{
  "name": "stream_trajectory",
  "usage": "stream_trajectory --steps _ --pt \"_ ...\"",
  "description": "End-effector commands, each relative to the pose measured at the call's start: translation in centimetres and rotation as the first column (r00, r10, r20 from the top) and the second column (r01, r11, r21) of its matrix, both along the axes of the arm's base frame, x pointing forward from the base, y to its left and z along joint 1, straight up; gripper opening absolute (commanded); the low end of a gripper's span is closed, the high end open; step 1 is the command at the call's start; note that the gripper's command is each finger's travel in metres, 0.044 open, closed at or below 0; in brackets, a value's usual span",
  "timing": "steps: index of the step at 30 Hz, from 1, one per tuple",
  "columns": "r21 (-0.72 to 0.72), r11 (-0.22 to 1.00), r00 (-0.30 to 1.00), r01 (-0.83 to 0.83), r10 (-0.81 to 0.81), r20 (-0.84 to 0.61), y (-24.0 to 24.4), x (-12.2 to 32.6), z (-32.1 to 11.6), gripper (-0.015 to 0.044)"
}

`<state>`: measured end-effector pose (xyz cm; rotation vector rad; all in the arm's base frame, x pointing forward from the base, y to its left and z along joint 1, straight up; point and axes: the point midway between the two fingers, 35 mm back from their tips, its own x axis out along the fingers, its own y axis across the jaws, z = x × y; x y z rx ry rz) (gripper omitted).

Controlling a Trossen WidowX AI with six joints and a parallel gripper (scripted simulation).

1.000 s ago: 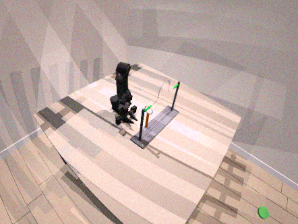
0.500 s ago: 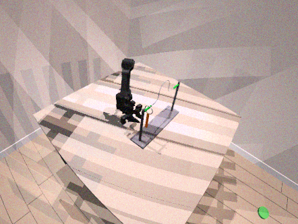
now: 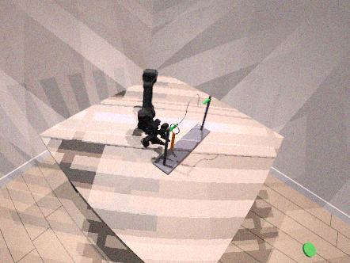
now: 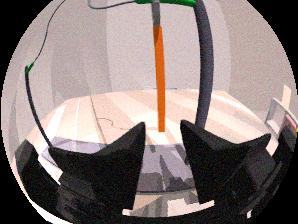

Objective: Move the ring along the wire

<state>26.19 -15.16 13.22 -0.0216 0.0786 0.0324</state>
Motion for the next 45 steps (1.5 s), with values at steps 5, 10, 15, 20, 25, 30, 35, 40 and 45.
stream_trajectory --steps 5,10,15,20,25,30,35,40,45 --pt "0.004 1.000 1.000 0.001 -0.001 0.000 -0.2 1.2 0.0 0.0160" --pt "0.004 1.000 1.000 0.001 -0.001 0.000 -0.2 2.0 0.0 0.0160" --pt "0.004 1.000 1.000 0.001 -0.001 0.001 -0.2 2.7 -0.1 0.0160" --pt "0.004 1.000 1.000 0.001 -0.001 0.002 -0.1 3.5 -0.1 0.0160" --pt "0.004 1.000 1.000 0.001 -0.001 0.003 0.0 4.3 -0.2 0.0160" --pt "0.004 1.000 1.000 0.001 -0.001 0.005 0.1 5.1 -0.3 0.0160" --pt "0.005 1.000 1.000 0.001 -0.001 0.007 0.2 5.9 -0.3 0.0160" --pt "0.005 1.000 1.000 0.001 -0.001 0.008 0.3 6.5 -0.4 0.0160" --pt "0.005 1.000 1.000 0.001 -0.001 0.008 0.3 6.5 -0.4 0.0160"
